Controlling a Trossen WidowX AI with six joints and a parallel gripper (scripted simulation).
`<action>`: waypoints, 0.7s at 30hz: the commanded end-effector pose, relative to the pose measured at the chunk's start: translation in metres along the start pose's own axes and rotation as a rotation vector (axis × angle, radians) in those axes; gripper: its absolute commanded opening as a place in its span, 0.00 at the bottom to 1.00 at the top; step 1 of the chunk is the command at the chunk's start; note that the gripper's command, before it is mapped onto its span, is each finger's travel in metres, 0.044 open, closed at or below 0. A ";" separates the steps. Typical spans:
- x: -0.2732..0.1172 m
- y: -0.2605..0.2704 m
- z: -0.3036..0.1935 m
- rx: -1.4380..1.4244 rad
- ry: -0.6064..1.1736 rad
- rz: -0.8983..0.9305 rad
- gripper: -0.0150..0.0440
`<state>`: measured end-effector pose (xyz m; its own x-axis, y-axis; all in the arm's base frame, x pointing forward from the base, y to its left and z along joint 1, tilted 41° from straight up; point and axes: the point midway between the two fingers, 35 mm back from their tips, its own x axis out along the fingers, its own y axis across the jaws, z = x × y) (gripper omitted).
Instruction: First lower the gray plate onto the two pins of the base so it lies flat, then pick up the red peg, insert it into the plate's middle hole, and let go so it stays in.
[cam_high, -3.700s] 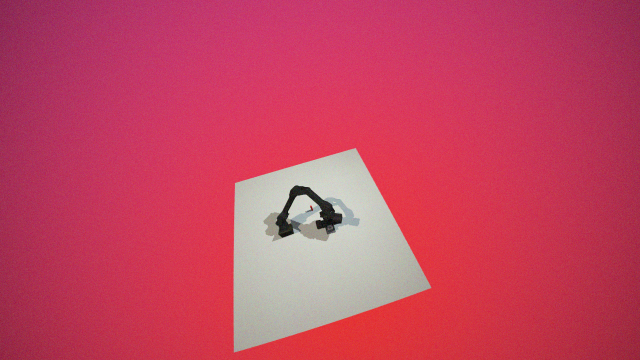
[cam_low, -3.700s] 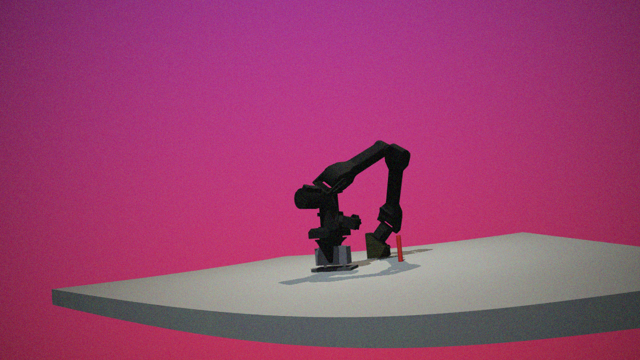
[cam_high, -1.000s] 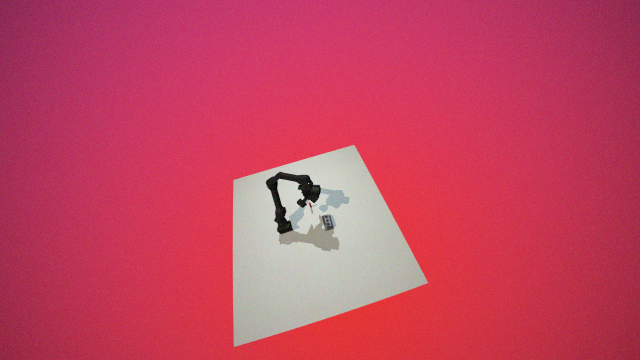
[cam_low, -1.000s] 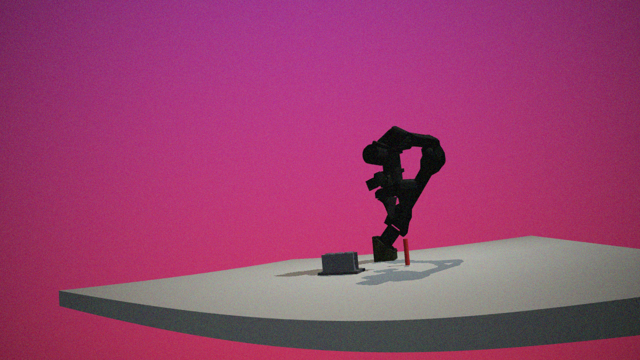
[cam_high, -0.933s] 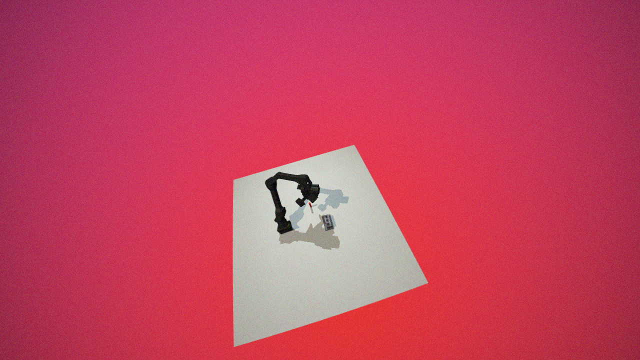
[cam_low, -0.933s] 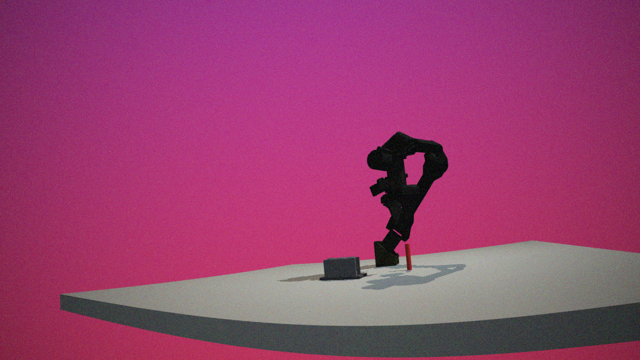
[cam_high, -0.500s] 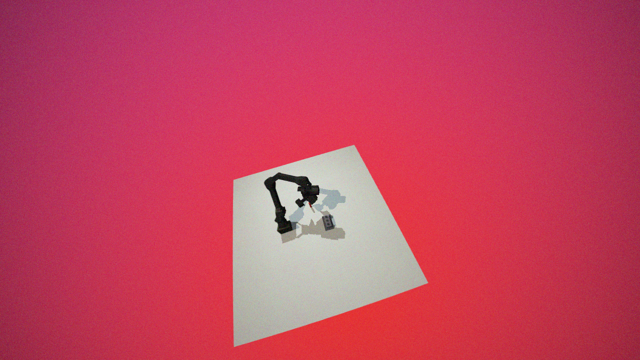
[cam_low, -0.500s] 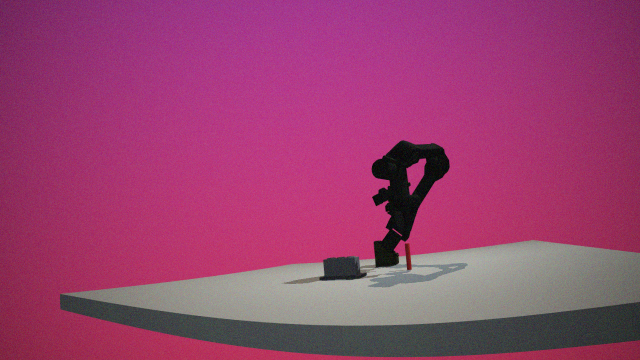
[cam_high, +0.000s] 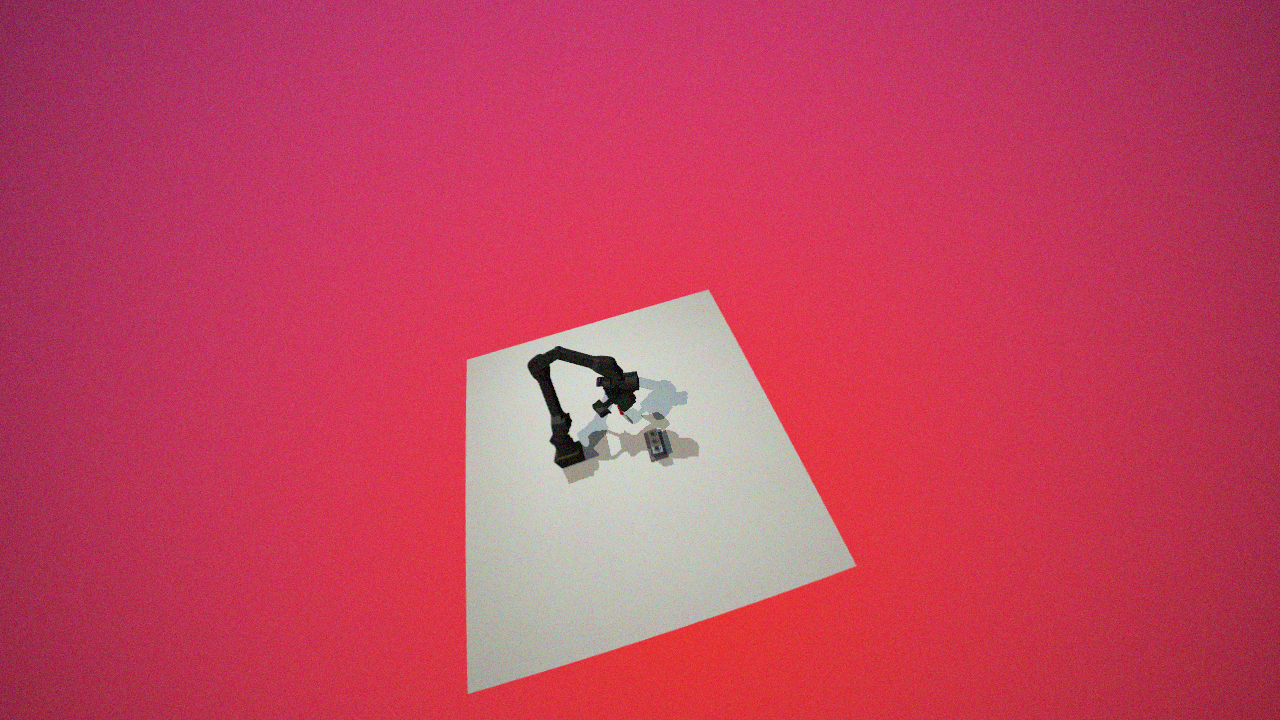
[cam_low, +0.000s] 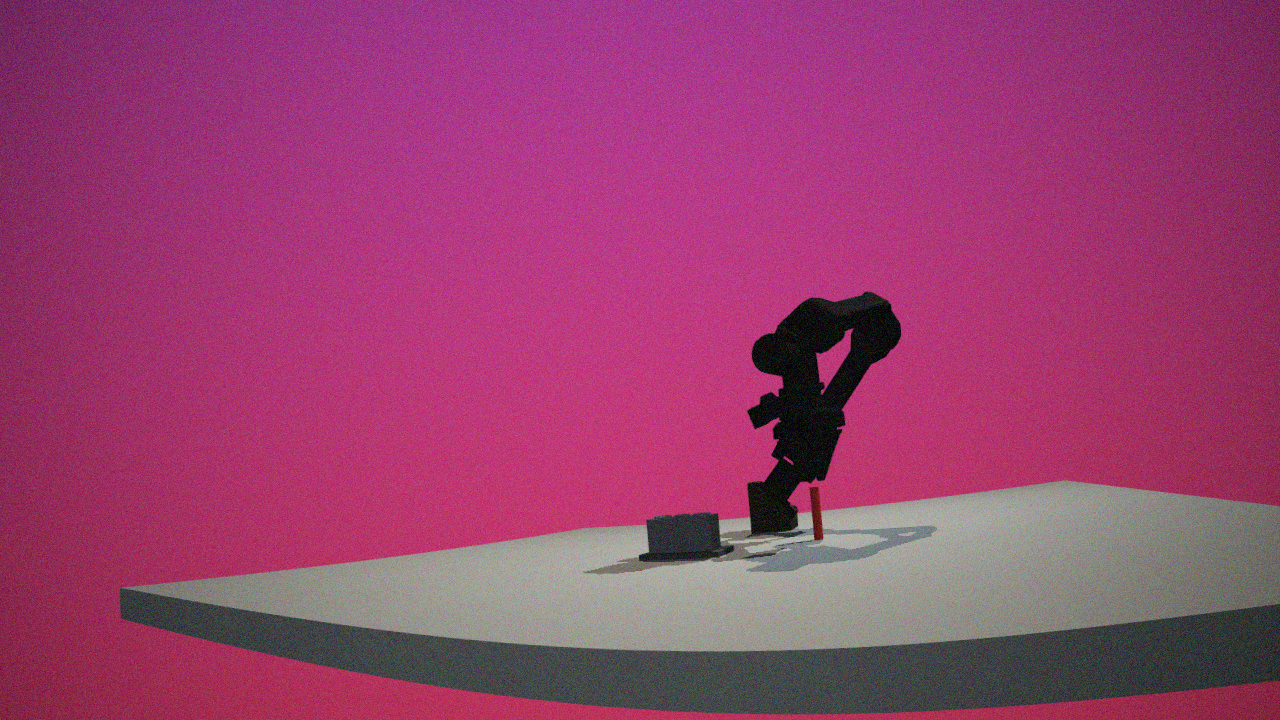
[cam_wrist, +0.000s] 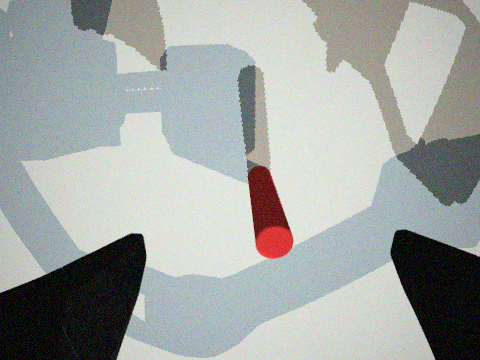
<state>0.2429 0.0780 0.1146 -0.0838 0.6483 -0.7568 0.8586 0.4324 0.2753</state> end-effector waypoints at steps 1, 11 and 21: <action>0.007 0.000 -0.001 0.001 0.005 0.000 1.00; 0.023 0.000 -0.002 0.001 0.005 0.001 1.00; 0.040 0.000 -0.003 0.000 0.007 0.002 1.00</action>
<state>0.2400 0.1008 0.0897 -0.0821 0.6491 -0.7562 0.8581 0.4320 0.2776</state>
